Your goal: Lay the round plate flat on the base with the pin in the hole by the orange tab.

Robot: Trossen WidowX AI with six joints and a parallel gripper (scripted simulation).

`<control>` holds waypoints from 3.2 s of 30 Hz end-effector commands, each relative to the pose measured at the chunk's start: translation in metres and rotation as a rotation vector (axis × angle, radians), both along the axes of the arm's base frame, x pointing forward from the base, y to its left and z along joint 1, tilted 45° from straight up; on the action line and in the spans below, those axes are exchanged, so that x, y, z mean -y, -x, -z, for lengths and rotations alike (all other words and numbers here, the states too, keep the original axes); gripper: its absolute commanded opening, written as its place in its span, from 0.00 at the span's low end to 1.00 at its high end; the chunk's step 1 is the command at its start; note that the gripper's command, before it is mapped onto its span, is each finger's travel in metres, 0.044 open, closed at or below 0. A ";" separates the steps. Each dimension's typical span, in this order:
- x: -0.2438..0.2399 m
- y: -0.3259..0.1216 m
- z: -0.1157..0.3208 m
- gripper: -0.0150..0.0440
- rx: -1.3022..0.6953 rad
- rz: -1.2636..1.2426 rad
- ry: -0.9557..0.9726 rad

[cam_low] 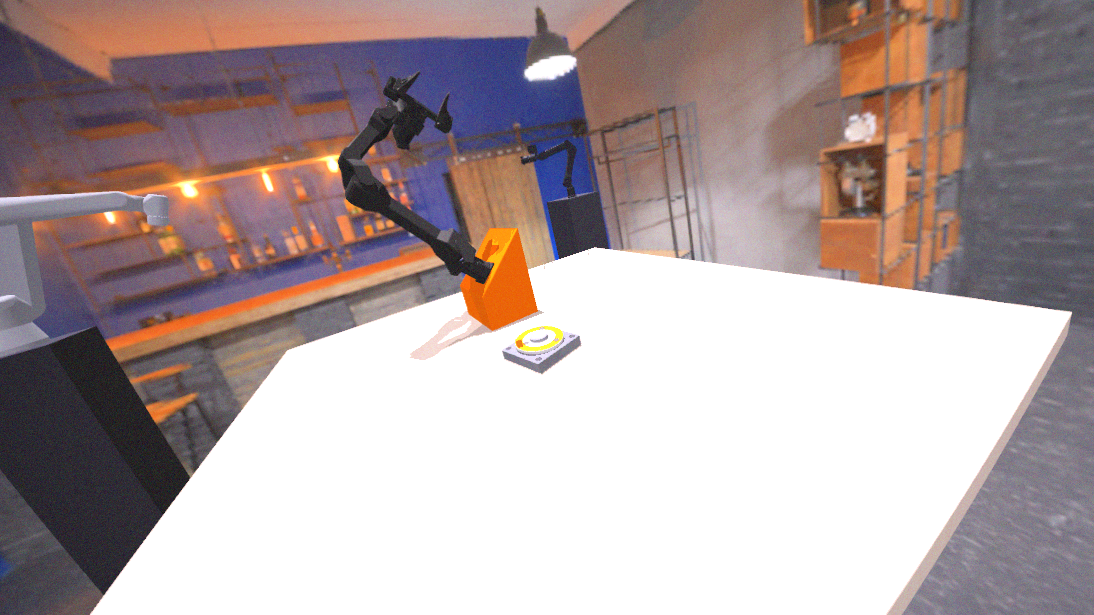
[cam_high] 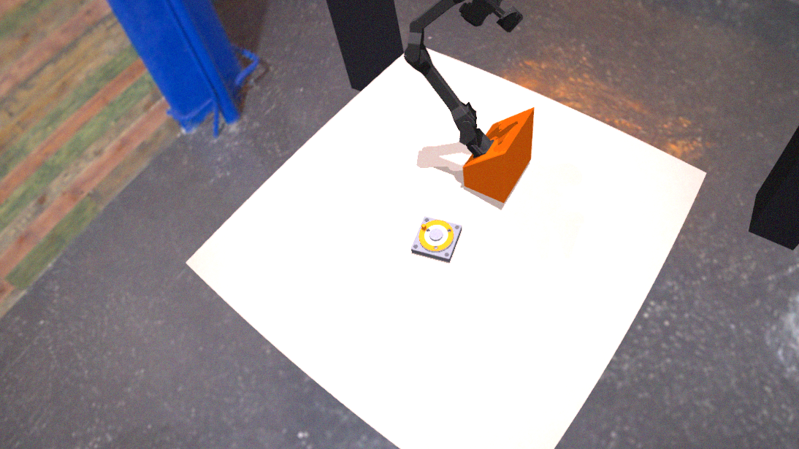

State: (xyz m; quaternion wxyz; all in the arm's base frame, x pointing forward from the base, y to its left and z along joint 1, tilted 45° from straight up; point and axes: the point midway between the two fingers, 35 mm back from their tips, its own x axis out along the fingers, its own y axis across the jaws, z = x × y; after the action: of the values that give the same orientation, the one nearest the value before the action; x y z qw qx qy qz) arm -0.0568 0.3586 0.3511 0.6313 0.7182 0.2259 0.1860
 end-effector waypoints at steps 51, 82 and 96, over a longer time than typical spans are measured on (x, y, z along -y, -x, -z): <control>0.358 -0.381 0.287 0.25 -0.935 -0.205 2.138; 0.460 -0.356 0.347 0.25 -1.128 -0.482 2.114; 0.461 -0.339 0.346 0.25 -1.128 -0.483 2.115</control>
State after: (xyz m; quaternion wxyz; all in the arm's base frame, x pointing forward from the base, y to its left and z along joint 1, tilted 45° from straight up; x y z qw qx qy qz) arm 0.2893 -0.1015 0.0063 0.6702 -0.2265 0.6328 -0.3147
